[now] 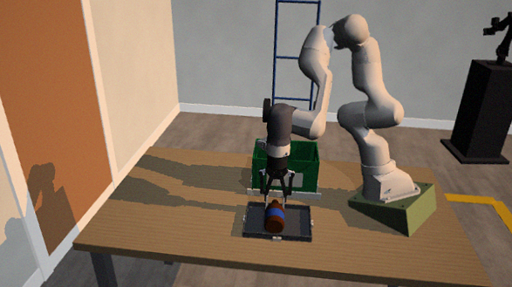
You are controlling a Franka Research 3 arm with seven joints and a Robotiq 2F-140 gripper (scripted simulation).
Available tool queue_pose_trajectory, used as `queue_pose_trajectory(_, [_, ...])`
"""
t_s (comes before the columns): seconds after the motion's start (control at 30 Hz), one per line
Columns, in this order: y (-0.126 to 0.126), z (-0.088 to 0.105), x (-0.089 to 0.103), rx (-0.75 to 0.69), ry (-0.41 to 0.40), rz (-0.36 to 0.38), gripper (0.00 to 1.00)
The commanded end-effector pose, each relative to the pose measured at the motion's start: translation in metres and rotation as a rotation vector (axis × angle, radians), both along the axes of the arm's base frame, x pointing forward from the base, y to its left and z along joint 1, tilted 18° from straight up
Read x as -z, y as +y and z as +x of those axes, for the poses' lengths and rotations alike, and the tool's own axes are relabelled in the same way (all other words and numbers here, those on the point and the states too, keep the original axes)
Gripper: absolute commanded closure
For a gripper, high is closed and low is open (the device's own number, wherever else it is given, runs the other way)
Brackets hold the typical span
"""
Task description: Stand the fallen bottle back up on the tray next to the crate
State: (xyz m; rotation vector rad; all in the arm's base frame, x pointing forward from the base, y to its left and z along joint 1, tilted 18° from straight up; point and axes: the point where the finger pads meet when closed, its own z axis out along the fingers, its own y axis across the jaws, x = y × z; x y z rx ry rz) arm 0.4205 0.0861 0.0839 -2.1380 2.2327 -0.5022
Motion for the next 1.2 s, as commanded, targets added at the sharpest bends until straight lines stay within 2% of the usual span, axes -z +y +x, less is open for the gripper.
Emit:
queue_pose_trajectory(0.0, [-0.0010, 0.0004, 0.0009, 0.005, -0.002, 0.002, 0.62])
queue_pose_trajectory(1.1, [-0.0010, 0.0004, 0.0009, 0.005, -0.002, 0.002, 0.62])
queue_pose_trajectory(1.13, [-0.0010, 0.0004, 0.0009, 0.005, -0.002, 0.002, 1.00])
queue_pose_trajectory(1.17, [-0.0010, 0.0004, 0.0009, 0.005, -0.002, 0.002, 1.00])
